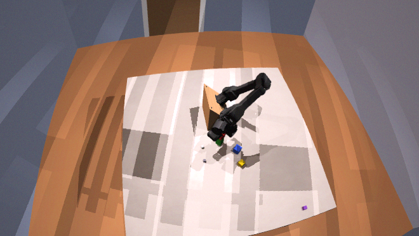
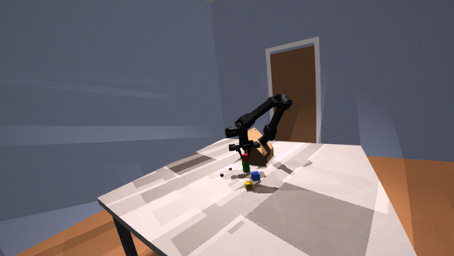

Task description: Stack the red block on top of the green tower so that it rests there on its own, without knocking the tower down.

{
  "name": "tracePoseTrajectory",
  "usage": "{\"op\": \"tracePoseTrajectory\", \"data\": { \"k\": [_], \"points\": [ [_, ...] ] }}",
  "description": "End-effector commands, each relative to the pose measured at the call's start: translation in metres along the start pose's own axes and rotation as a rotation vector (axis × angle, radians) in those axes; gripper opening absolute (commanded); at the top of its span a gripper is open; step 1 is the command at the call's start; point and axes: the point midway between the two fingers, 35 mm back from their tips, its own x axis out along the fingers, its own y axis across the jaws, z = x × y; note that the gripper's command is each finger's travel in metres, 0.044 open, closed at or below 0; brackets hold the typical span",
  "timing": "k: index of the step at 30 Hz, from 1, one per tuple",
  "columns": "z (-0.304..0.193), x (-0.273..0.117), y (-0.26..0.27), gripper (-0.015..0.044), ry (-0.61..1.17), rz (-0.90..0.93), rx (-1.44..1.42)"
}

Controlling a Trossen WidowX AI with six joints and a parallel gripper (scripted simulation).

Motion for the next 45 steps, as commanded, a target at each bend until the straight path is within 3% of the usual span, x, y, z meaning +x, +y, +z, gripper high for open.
{"op": "tracePoseTrajectory", "data": {
  "k": [1, 22, 39, 45],
  "points": [
    [0.0003, 0.0012, -0.0003, 0.0000, -0.005, -0.001, 0.004],
    [0.0002, -0.0006, -0.0005, 0.0000, -0.005, -0.001, 0.004],
    [-0.0002, 0.0014, -0.0002, 0.0440, -0.001, -0.001, 0.002],
    [-0.0002, 0.0014, -0.0002, 0.0440, -0.001, -0.001, 0.002]
  ]
}}
